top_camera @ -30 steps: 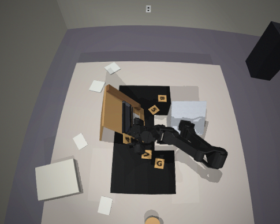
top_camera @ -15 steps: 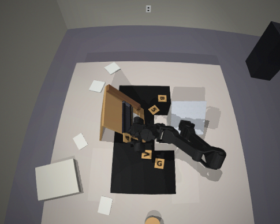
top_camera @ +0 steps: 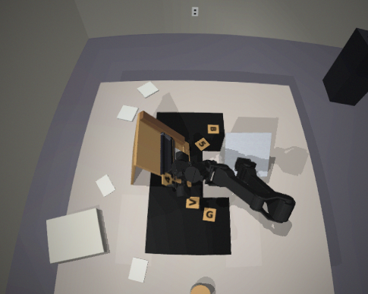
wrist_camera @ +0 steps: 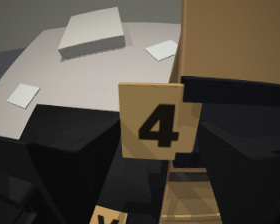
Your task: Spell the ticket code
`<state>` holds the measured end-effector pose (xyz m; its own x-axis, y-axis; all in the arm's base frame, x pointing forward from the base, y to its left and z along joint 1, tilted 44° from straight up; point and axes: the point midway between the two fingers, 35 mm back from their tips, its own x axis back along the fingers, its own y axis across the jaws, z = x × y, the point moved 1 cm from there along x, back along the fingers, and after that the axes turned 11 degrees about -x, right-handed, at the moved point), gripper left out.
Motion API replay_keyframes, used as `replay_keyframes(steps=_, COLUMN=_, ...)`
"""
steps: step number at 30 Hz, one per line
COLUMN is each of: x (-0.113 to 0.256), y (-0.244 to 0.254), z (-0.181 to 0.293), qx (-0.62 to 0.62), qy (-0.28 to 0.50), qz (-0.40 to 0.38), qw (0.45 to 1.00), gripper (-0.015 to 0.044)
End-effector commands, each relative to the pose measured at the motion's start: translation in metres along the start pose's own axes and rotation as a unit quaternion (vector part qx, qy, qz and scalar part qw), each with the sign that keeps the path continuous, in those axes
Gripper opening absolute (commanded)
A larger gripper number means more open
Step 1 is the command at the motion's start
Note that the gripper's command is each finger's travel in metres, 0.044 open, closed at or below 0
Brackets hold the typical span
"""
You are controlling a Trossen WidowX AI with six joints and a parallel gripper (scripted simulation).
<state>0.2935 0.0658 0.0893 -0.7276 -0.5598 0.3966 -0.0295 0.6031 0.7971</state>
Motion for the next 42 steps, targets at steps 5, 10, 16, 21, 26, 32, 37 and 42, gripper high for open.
replay_keyframes(steps=5, x=0.000, y=-0.004, z=0.000, qx=0.002, qy=0.001, qz=-0.001, qw=1.000, gripper=0.0000)
replay_keyframes(steps=10, x=0.000, y=-0.007, z=-0.001, qx=0.002, qy=0.001, qz=-0.001, qw=1.000, gripper=0.0000)
replay_keyframes(steps=16, x=0.000, y=-0.010, z=-0.001, qx=0.002, qy=0.001, qz=-0.001, qw=1.000, gripper=0.0000)
replay_keyframes(steps=21, x=0.000, y=-0.012, z=-0.002, qx=0.002, qy=0.001, qz=-0.001, qw=1.000, gripper=0.0000)
replay_keyframes(steps=26, x=0.000, y=-0.015, z=-0.002, qx=0.002, qy=0.001, qz=-0.001, qw=1.000, gripper=0.0000)
replay_keyframes(steps=32, x=0.000, y=-0.018, z=-0.003, qx=0.002, qy=0.001, qz=0.000, qw=1.000, gripper=0.0000)
replay_keyframes(steps=37, x=0.000, y=-0.020, z=-0.003, qx=0.002, qy=0.001, qz=0.000, qw=1.000, gripper=0.0000)
replay_keyframes(steps=42, x=0.000, y=-0.022, z=-0.004, qx=0.002, qy=0.001, qz=0.000, qw=1.000, gripper=0.0000)
